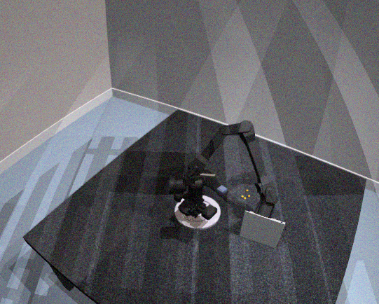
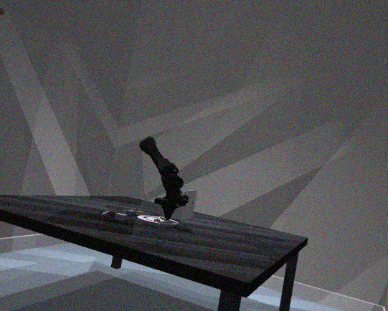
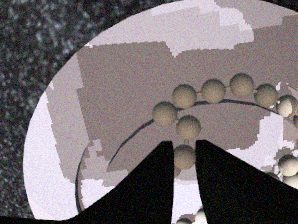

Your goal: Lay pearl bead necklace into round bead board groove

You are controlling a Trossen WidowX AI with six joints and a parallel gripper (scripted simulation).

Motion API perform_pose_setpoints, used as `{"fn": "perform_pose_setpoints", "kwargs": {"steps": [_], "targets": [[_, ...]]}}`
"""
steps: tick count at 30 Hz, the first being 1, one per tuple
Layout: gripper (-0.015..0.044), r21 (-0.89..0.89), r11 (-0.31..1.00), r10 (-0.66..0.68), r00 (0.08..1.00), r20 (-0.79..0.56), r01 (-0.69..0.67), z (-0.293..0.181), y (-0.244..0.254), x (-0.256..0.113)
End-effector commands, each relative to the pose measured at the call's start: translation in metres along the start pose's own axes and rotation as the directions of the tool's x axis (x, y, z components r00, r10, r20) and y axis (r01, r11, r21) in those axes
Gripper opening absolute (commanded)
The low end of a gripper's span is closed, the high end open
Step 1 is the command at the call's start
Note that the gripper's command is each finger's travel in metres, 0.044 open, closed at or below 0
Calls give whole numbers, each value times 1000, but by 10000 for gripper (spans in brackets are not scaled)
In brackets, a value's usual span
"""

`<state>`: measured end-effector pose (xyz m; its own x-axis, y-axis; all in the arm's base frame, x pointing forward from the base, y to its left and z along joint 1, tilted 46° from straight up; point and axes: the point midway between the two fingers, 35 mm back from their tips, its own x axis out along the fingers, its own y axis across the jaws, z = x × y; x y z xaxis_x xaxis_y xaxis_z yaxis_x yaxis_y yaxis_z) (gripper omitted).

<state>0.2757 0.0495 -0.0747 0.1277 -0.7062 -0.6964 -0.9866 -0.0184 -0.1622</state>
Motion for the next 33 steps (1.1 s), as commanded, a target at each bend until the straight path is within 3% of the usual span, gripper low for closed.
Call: {"fn": "perform_pose_setpoints", "kwargs": {"steps": [1, 10, 29, 33], "targets": [[0, 4, 1000, 2, 1000, 0, -2, 0, 4, -1], [0, 3, 1000, 3, 1000, 0, -3, 4, 30, -1], [0, 3, 1000, 2, 1000, 0, -2, 4, 30, 7], [105, 10, 1000, -3, 1000, 5, 3, 5, 28, 5]]}}
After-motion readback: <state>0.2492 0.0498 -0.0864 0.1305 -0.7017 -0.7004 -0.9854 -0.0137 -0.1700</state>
